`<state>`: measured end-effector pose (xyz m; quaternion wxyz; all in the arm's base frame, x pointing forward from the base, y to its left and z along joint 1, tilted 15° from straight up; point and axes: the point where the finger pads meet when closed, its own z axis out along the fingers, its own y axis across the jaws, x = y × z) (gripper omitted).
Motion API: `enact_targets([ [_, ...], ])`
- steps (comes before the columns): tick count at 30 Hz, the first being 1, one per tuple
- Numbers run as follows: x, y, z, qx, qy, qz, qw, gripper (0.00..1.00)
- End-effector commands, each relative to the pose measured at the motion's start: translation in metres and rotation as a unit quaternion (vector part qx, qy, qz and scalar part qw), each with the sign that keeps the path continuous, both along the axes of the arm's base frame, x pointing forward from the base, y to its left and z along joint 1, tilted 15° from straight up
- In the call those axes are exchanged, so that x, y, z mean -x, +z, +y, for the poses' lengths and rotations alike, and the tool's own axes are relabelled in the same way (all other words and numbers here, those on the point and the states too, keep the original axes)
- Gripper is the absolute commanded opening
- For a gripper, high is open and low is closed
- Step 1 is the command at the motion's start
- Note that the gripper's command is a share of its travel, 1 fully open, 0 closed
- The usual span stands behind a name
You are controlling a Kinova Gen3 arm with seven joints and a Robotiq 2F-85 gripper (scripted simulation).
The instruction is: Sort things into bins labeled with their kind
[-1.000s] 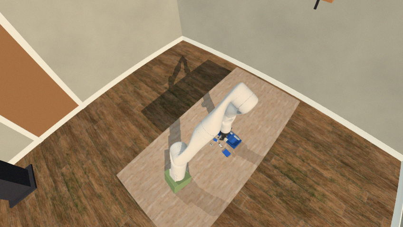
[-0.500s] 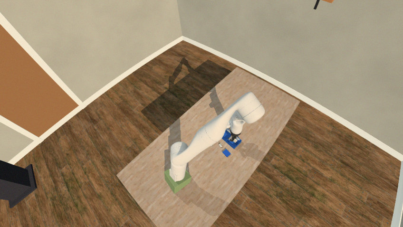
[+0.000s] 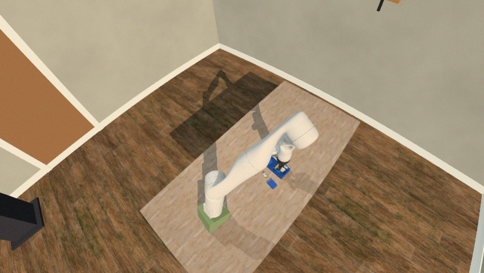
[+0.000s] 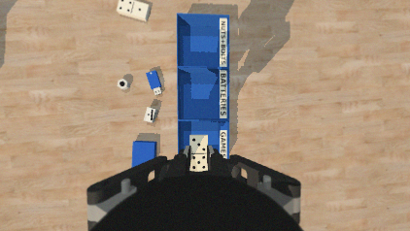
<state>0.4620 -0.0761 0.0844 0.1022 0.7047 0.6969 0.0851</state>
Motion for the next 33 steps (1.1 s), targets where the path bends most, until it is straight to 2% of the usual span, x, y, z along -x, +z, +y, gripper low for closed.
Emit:
enact_targets([
  [1, -0.001, 0.000, 0.002, 0.000, 0.001, -0.003, 1.000, 0.21],
  [17, 0.000, 0.000, 0.003, 0.000, 0.001, -0.001, 1.000, 0.21],
  [33, -0.009, -0.028, 0.003, -0.001, 0.000, -0.003, 1.000, 0.21],
])
